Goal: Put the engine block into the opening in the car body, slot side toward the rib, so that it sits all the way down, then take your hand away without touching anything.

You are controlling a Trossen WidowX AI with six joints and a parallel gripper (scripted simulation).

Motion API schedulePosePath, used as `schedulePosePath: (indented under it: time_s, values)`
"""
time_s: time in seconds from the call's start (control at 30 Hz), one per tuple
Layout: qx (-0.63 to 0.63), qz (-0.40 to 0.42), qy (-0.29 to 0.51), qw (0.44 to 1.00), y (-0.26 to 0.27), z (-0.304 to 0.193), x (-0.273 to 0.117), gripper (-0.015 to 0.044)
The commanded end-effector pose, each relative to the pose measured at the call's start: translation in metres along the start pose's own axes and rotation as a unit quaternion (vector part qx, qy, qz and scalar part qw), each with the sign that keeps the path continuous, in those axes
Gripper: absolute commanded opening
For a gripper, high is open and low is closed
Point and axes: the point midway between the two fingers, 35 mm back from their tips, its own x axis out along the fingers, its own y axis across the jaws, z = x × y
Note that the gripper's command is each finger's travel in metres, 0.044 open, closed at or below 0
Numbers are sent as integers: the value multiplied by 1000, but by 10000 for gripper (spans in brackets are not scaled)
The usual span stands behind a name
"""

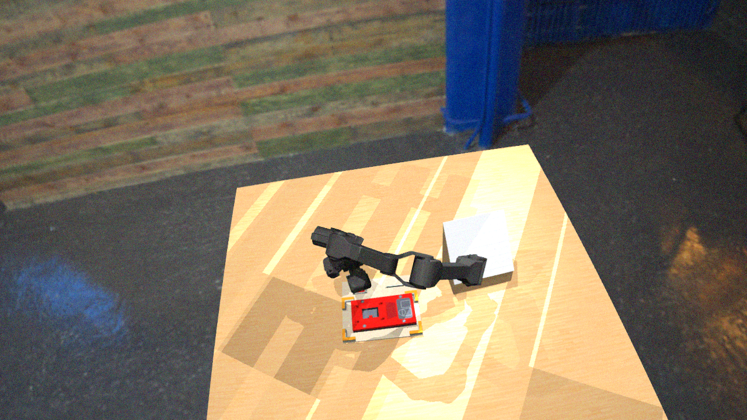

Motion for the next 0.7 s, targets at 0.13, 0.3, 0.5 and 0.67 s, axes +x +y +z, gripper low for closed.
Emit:
schedulePosePath:
  time_s: [0.13,0.3,0.5,0.67]
  values:
    - [35,5,-1,999,25,1,11,0]
    - [56,8,-1,998,41,0,17,0]
    - [81,11,0,997,59,-3,24,0]
    - [100,15,1,995,73,-6,30,0]
